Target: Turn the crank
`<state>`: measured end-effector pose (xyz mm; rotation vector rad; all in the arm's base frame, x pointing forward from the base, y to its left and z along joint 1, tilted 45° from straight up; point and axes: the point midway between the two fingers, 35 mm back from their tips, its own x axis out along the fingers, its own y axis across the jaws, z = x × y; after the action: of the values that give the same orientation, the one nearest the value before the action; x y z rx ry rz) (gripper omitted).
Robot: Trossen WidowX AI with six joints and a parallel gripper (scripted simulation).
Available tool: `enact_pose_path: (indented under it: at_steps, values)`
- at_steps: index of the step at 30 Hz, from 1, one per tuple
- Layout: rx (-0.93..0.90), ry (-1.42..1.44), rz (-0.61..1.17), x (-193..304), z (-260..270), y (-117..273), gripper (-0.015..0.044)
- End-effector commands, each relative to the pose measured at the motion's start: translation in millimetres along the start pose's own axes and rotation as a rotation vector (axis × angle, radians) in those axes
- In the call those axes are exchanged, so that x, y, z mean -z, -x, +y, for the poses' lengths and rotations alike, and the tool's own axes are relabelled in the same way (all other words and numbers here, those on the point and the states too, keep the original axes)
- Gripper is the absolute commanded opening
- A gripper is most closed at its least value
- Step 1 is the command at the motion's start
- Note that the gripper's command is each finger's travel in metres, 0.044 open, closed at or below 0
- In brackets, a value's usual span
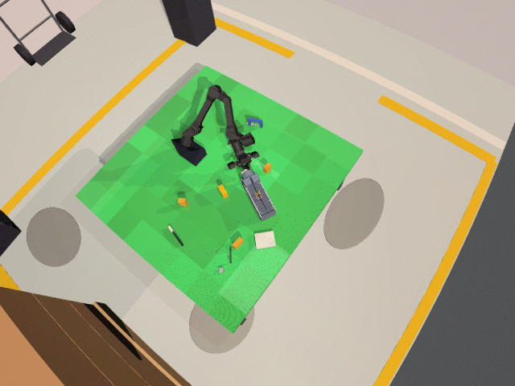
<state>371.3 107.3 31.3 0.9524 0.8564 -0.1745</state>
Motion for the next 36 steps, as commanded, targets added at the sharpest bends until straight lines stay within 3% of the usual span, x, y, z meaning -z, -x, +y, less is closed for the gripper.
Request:
enact_pose_path:
  at_steps: [1, 20, 36]
  values:
    - [0.005, -0.001, 0.002, 0.4, -1.2, -0.5, 0.0]
    - [0.0, 0.0, 0.0, 0.1, -0.1, -0.1, 0.0]
    - [0.0, 0.0, 0.0, 0.1, -0.1, -0.1, 0.042]
